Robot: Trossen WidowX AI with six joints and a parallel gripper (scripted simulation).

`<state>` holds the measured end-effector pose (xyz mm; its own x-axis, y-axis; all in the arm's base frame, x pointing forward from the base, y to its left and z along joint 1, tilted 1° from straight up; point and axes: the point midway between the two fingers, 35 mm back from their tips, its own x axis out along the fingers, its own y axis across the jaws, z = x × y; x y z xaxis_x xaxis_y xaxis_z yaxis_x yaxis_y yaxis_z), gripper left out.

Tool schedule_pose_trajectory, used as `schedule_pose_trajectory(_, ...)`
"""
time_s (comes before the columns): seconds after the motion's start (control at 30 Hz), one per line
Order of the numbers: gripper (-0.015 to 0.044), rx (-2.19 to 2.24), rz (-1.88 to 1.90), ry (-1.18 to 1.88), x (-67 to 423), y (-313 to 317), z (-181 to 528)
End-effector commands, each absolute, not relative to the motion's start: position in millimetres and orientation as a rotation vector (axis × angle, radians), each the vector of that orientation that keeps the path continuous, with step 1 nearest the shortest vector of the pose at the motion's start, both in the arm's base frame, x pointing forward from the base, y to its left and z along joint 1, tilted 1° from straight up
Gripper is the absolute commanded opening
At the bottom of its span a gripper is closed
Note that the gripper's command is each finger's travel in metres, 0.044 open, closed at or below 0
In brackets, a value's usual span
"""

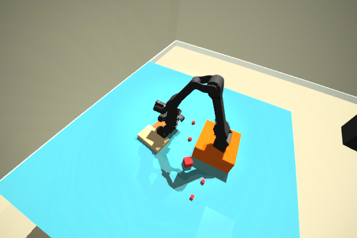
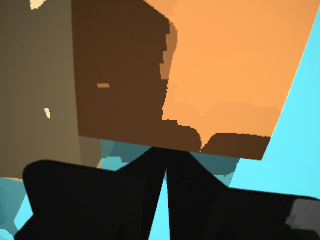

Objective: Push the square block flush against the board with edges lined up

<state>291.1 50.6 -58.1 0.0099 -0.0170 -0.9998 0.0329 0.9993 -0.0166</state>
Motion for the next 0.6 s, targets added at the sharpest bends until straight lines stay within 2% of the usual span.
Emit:
schedule_pose_trajectory(0.0, 0.0000, 0.014, -0.034, 1.550, 299.3, 51.3, -57.1)
schedule_pose_trajectory(0.57, 0.0000, 0.014, -0.034, 1.548, 316.9, 50.4, -56.6)
